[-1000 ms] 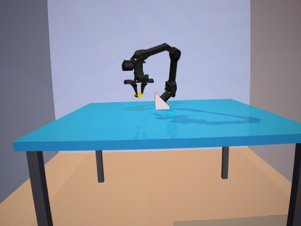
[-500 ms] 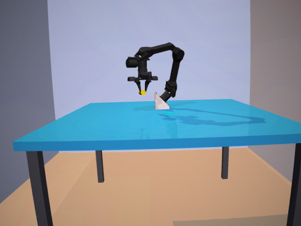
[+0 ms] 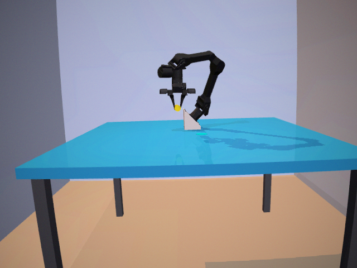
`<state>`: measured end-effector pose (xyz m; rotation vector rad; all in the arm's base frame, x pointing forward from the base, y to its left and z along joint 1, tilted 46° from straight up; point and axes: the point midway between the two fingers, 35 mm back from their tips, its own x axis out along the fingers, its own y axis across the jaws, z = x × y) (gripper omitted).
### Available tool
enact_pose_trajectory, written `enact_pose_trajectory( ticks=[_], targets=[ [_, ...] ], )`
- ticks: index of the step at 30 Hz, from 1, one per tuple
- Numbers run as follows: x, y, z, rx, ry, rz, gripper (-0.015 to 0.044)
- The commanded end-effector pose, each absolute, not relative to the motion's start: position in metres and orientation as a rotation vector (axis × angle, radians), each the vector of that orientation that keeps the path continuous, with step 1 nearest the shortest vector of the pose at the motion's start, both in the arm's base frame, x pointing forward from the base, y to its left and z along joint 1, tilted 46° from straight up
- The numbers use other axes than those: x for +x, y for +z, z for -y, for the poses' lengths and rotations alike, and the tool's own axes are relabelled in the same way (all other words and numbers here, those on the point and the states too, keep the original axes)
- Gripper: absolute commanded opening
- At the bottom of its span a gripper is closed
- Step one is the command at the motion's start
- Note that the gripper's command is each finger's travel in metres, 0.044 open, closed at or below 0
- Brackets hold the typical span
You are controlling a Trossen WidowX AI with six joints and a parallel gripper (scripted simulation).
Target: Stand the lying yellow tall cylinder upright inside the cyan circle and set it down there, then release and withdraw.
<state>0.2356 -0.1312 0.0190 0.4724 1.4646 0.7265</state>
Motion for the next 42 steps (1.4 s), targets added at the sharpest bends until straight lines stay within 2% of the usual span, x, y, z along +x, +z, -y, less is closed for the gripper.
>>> enact_pose_trajectory(
  ticks=[1,34,42],
  targets=[
    [0.239,0.03,0.121,0.523,0.69,-1.49,0.0105],
    [0.251,0.107,0.047,0.859,0.386,-1.645,0.0105],
    [0.251,0.108,0.044,0.859,0.374,-1.646,0.0105]
  ],
)
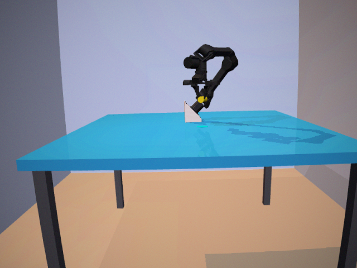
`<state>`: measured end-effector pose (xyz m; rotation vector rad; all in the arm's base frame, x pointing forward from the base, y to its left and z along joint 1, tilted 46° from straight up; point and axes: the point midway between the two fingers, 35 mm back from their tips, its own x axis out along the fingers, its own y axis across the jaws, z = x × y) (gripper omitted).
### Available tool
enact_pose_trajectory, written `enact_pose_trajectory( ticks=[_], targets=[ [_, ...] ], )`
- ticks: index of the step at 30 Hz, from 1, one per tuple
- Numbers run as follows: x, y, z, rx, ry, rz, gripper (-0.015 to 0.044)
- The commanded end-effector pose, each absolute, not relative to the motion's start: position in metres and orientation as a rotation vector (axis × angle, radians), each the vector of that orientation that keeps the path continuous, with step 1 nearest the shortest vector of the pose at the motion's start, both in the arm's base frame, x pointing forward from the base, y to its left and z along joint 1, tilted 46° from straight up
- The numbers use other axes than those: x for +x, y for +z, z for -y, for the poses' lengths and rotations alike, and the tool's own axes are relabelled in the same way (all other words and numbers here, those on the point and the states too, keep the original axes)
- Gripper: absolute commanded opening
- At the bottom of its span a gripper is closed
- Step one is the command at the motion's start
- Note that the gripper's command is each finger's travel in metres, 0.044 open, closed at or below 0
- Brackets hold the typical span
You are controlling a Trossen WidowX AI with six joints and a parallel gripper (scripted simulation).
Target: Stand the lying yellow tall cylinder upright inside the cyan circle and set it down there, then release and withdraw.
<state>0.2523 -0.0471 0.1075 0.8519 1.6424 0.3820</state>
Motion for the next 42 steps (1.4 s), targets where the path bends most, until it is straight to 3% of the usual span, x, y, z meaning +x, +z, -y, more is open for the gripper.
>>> enact_pose_trajectory(
  ticks=[1,42],
  targets=[
    [0.25,0.108,0.044,0.856,0.371,-1.644,0.0105],
    [0.235,0.105,0.033,0.682,0.201,-1.533,0.0105]
  ],
)
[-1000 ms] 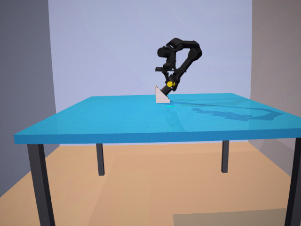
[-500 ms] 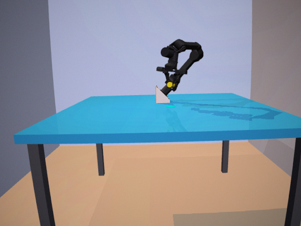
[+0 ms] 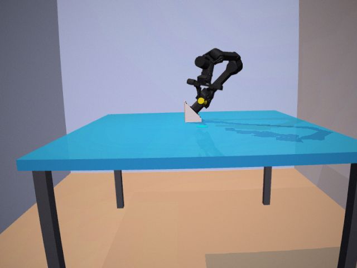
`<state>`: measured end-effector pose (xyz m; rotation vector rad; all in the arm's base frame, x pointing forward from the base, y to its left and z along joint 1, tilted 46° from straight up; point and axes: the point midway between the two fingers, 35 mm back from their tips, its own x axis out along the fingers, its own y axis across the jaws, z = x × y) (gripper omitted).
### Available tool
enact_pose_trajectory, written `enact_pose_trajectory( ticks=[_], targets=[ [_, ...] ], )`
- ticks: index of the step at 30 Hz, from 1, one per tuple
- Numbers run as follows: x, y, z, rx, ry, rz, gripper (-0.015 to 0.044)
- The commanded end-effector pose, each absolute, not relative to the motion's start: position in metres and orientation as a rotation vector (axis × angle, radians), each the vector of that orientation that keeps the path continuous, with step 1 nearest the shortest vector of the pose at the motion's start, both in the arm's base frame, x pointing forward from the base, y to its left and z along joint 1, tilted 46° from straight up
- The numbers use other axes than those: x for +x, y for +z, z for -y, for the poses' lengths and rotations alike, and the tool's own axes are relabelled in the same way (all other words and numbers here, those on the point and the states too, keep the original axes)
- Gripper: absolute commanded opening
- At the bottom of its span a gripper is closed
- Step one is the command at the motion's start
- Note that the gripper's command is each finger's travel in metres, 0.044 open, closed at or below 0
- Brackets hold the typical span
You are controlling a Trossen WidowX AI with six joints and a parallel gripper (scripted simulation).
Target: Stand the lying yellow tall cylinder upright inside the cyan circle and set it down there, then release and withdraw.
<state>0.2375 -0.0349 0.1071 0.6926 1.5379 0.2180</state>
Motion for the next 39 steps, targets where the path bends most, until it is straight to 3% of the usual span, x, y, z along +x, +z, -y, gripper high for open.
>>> enact_pose_trajectory(
  ticks=[1,39],
  targets=[
    [0.2343,0.1053,0.0333,0.678,0.197,-1.529,0.0105],
    [0.2251,0.1016,0.0285,0.566,0.05,-1.365,0.0105]
  ],
)
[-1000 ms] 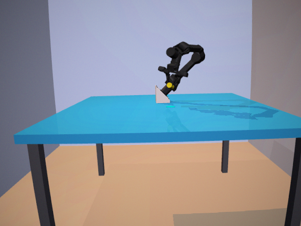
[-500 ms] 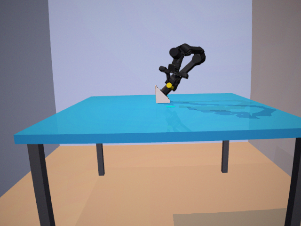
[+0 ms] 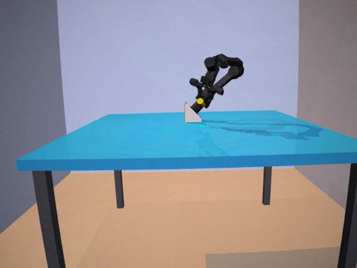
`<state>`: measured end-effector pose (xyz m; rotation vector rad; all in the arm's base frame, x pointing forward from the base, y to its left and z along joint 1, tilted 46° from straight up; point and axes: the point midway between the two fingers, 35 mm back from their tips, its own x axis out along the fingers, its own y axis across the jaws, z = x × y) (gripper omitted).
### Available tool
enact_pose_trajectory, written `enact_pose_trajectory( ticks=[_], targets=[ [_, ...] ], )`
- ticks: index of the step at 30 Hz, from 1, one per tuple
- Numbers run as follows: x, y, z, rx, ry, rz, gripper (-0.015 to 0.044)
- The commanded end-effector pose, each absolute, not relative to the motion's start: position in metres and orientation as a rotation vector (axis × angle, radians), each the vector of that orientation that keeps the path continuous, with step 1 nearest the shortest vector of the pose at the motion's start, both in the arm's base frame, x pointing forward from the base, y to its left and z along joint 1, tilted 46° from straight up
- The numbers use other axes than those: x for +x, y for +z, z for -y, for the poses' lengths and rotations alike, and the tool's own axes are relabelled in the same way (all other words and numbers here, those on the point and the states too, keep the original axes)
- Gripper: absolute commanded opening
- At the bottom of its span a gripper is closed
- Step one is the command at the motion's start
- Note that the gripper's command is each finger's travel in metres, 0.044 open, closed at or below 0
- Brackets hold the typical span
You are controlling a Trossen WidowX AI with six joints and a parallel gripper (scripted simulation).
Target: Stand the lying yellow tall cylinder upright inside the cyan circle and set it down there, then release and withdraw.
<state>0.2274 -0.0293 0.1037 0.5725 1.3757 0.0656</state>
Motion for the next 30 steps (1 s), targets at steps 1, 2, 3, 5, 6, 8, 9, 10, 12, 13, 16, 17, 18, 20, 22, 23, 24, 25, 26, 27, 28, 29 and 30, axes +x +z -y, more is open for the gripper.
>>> enact_pose_trajectory(
  ticks=[1,2,3,5,6,8,9,10,12,13,16,17,18,20,22,23,24,25,26,27,28,29,30],
  targets=[
    [0.2248,0.1016,0.0284,0.564,0.046,-1.361,0.0105],
    [0.2246,0.1016,0.0283,0.563,0.041,-1.357,0.0105],
    [0.2243,0.1015,0.0282,0.561,0.037,-1.352,0.0105],
    [0.2238,0.1014,0.028,0.558,0.029,-1.343,0.0105],
    [0.2236,0.1014,0.0279,0.557,0.025,-1.339,0.0105],
    [0.2231,0.1013,0.0277,0.554,0.016,-1.329,0.0105],
    [0.2229,0.1013,0.0276,0.552,0.012,-1.325,0.0105],
    [0.2227,0.1012,0.0275,0.551,0.008,-1.32,0.0105],
    [0.2222,0.1011,0.0273,0.548,0.0,-1.31,0.0105],
    [0.222,0.1011,0.0272,0.547,-0.004,-1.305,0.0105],
    [0.2214,0.101,0.027,0.543,-0.016,-1.291,0.0105],
    [0.2212,0.1009,0.0269,0.542,-0.02,-1.286,0.0105],
    [0.221,0.1009,0.0268,0.541,-0.024,-1.281,0.0105],
    [0.2206,0.1008,0.0267,0.539,-0.032,-1.271,0.0105],
    [0.2202,0.1008,0.0265,0.537,-0.039,-1.26,0.0105],
    [0.22,0.1007,0.0265,0.537,-0.043,-1.255,0.0105],
    [0.2198,0.1007,0.0264,0.536,-0.047,-1.25,0.0105],
    [0.2197,0.1007,0.0264,0.535,-0.051,-1.245,0.0105],
    [0.2195,0.1006,0.0263,0.534,-0.054,-1.239,0.0105],
    [0.2193,0.1006,0.0263,0.533,-0.058,-1.234,0.0105],
    [0.2191,0.1006,0.0262,0.533,-0.062,-1.229,0.0105],
    [0.219,0.1005,0.0262,0.532,-0.066,-1.223,0.0105],
    [0.2188,0.1005,0.0261,0.531,-0.069,-1.218,0.0105]
  ],
)
